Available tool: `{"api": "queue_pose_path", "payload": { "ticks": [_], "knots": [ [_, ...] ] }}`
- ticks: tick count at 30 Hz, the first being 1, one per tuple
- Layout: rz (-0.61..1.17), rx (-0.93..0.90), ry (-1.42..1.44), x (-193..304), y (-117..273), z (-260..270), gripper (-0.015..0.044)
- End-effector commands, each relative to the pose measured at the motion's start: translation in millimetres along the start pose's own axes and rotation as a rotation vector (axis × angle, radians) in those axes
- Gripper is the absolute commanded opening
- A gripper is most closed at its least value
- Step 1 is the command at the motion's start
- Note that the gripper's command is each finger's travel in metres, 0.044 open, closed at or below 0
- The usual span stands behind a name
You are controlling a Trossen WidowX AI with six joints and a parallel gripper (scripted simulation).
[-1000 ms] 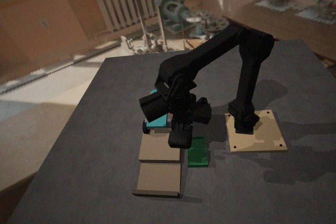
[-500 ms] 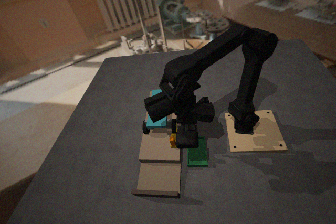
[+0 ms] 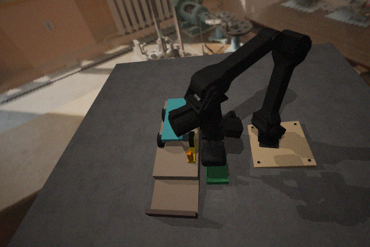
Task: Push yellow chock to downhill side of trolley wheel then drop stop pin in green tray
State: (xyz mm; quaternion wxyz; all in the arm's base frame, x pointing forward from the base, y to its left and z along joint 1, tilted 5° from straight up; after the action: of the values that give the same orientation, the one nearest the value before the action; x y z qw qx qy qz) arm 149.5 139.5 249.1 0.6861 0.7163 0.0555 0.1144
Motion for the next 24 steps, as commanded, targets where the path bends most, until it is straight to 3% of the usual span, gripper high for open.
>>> {"api": "queue_pose_path", "payload": {
  "ticks": [1, 20, 24],
  "knots": [
    [0.008, 0.054, 0.004, -1.5, -6.0, 4.3, 0.0000],
    [0.014, 0.120, 0.005, -1.5, -58.2, -11.6, 0.0000],
    [0.014, 0.120, 0.005, -1.4, -58.0, -10.3, 0.0105]
  ]
}}
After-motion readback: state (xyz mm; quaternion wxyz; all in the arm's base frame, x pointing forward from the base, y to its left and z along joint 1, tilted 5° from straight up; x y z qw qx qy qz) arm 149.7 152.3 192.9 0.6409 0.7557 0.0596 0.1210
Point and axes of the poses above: the point midway between the two fingers, 35 mm back from their tips, its own y axis back along the fingers, its own z axis across the jaws, x = y × z, the point moved 10 cm from there along y, back along the fingers, and after that the axes turned 1 degree about y, right-handed, at the moved point
